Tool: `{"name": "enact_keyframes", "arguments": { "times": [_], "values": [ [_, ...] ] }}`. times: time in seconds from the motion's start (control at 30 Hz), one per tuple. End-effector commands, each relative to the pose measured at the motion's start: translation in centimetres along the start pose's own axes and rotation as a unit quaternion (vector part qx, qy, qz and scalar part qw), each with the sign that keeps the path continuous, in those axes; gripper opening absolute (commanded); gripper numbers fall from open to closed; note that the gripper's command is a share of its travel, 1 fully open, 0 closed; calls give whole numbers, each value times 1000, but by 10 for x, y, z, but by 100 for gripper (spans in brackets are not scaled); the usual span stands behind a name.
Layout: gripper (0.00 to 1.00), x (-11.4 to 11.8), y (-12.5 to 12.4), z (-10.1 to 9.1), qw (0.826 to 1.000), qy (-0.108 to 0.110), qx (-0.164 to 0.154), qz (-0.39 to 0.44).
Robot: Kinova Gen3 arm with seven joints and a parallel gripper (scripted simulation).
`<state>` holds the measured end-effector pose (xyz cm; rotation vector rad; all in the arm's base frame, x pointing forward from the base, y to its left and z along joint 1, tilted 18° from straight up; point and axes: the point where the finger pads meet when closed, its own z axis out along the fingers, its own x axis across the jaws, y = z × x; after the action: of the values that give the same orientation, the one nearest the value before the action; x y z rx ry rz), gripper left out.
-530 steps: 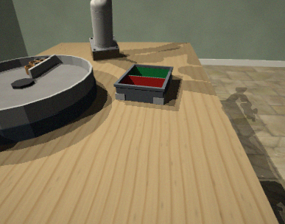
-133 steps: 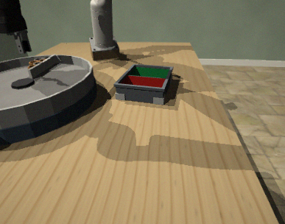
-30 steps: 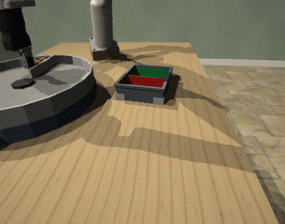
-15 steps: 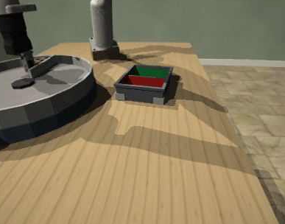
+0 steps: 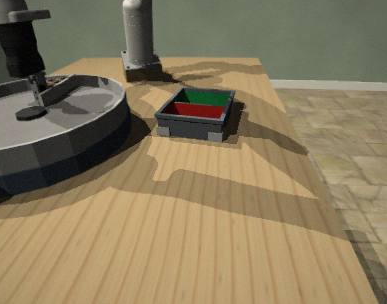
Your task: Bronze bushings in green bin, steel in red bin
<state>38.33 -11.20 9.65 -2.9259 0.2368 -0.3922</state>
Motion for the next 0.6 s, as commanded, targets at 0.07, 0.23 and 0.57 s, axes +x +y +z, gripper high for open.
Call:
{"name": "enact_keyframes", "arguments": {
  "times": [0.07, 0.23, 0.57],
  "values": [
    [40, 0, 0, 0, 1000, 0, 0, 0],
    [0, 0, 0, 0, 1000, 1, 0, 0],
    [0, 1, 1, -1, 1000, 1, 0, 0]
  ]
}}
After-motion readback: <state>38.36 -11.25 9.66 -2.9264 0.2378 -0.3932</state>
